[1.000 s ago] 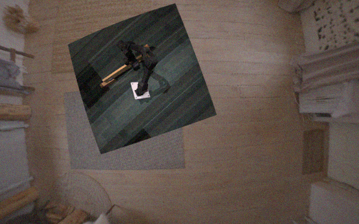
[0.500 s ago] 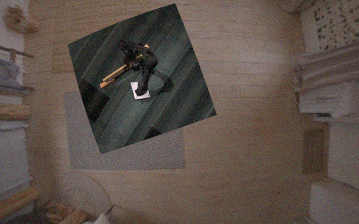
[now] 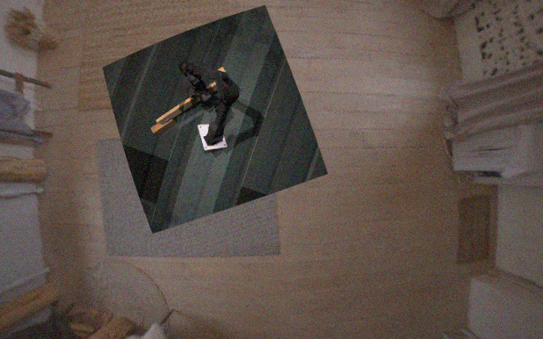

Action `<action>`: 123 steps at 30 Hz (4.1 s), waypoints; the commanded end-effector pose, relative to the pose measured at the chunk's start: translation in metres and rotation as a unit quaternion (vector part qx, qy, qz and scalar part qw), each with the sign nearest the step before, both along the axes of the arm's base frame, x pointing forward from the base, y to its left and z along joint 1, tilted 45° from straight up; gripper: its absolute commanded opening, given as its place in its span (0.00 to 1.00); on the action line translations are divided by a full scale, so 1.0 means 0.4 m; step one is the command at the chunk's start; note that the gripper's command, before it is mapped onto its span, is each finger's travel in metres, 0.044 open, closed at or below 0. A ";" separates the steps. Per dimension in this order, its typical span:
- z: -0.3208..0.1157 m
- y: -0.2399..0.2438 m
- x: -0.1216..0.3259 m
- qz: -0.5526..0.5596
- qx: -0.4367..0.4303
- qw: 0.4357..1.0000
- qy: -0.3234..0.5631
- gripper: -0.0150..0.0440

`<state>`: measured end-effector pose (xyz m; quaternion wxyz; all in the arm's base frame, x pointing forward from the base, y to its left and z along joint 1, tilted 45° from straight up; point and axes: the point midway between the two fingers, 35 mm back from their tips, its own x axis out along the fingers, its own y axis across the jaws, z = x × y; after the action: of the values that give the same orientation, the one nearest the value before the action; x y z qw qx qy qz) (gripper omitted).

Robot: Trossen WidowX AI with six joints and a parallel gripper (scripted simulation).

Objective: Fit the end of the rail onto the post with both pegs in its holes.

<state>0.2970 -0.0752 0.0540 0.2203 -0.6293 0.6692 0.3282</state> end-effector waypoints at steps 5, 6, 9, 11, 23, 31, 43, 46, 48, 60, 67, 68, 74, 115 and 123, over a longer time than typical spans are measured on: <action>0.011 -0.001 0.006 0.004 -0.001 1.000 -0.003 0.25; 0.012 -0.001 0.006 0.004 -0.001 1.000 -0.003 0.25; 0.014 -0.002 0.006 0.004 -0.001 1.000 -0.003 0.25; 0.015 -0.003 0.006 0.004 -0.001 1.000 -0.003 0.25; 0.023 -0.009 0.007 0.004 -0.001 1.000 -0.003 0.25; 0.026 -0.015 0.007 0.004 -0.001 1.000 -0.003 0.25; 0.031 -0.023 0.008 0.004 -0.001 1.000 -0.003 0.25; 0.032 -0.024 0.008 0.004 -0.001 1.000 -0.003 0.25; 0.034 -0.025 0.009 0.004 -0.002 1.000 -0.003 0.25; 0.042 -0.030 0.010 0.004 -0.002 1.000 -0.003 0.25; 0.046 -0.033 0.011 0.004 -0.002 1.000 -0.003 0.25; 0.047 -0.033 0.011 0.004 -0.002 1.000 -0.003 0.25; 0.050 -0.037 0.011 0.004 -0.002 1.000 -0.003 0.25; 0.072 -0.060 0.015 0.004 -0.002 1.000 -0.003 0.25; 0.076 -0.064 0.016 0.004 -0.002 1.000 -0.003 0.25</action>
<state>0.3013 -0.0995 0.0796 0.2206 -0.6296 0.6688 0.3281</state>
